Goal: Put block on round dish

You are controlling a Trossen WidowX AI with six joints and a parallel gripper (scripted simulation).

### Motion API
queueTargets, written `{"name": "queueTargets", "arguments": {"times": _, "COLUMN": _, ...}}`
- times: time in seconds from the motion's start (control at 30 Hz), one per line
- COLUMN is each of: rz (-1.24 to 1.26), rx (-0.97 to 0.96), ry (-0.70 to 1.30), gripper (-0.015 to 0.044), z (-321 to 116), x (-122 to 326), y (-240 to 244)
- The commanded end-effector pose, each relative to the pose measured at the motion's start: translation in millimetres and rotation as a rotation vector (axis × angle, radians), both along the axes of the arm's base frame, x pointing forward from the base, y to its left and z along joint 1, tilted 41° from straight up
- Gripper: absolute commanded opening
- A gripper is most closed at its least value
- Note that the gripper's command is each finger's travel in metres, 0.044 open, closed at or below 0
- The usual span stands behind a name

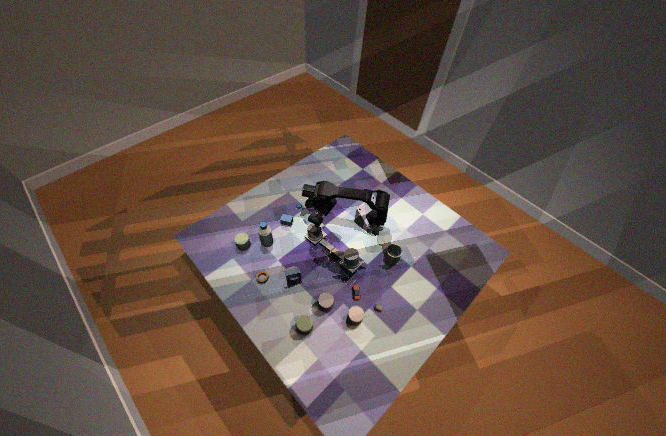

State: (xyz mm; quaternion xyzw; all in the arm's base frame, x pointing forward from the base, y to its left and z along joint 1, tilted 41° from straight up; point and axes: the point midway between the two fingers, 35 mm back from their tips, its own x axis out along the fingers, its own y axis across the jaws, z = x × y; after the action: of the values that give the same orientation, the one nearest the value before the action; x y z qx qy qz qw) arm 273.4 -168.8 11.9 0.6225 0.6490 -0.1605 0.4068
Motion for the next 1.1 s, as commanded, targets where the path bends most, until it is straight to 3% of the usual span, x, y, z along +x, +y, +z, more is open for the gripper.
{"name": "queueTargets", "arguments": {"times": 0.0, "rz": -0.044, "rx": -0.010, "ry": 0.100, "gripper": 0.0440, "z": -13, "x": 9, "y": -1}}
{"name": "queueTargets", "arguments": {"times": 0.23, "rz": -0.126, "rx": -0.031, "ry": 0.285, "gripper": 0.0440, "z": -40, "x": 24, "y": 4}}
{"name": "queueTargets", "arguments": {"times": 1.07, "rz": -0.128, "rx": -0.032, "ry": 0.289, "gripper": 0.0440, "z": -68, "x": 25, "y": 26}}
